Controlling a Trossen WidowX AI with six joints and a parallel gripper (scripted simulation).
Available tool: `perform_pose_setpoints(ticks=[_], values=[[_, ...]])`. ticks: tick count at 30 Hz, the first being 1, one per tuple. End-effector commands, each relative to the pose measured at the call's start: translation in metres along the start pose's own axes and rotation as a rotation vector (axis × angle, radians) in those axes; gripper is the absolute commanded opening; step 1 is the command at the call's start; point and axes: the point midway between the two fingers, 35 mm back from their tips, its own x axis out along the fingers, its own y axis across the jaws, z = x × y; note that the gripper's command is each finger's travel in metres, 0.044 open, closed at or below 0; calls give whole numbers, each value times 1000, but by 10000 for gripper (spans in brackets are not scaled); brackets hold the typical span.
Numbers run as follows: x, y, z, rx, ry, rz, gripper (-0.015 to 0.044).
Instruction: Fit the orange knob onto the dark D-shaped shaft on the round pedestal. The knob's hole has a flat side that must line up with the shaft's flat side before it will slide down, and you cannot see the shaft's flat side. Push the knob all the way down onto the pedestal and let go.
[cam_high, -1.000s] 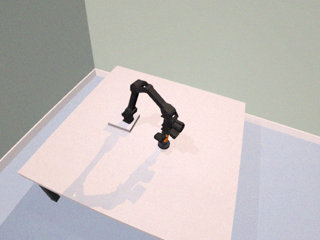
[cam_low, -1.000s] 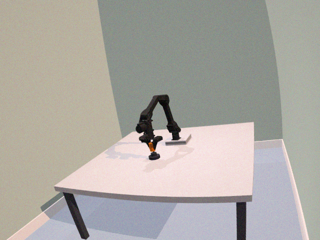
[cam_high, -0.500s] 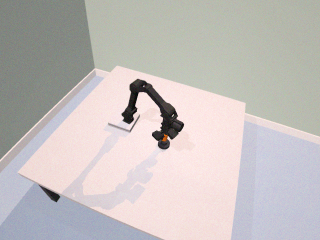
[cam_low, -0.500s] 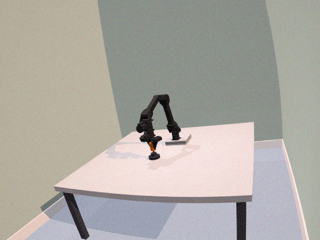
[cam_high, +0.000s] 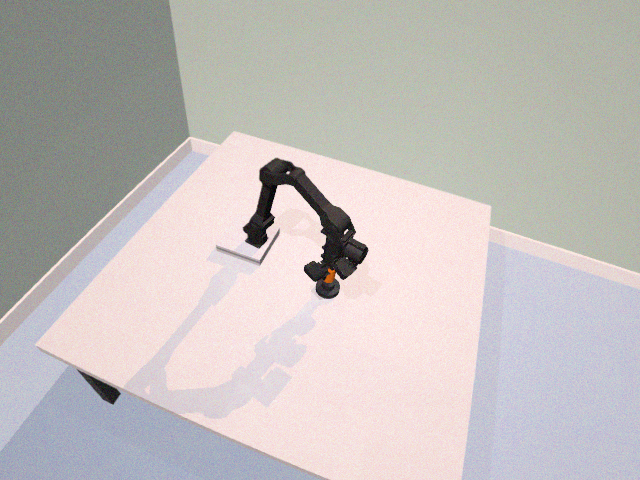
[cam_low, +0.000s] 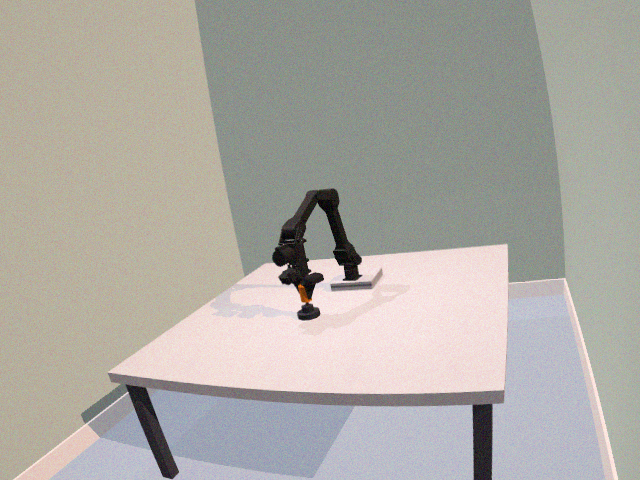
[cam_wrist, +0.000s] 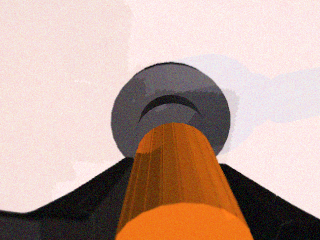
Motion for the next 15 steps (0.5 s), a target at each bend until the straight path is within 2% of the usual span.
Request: perform_pose_setpoints(ticks=[1,15], values=[[-3,1,4,7,-9,1,0],[0,1,6,7,-9,1,0]])
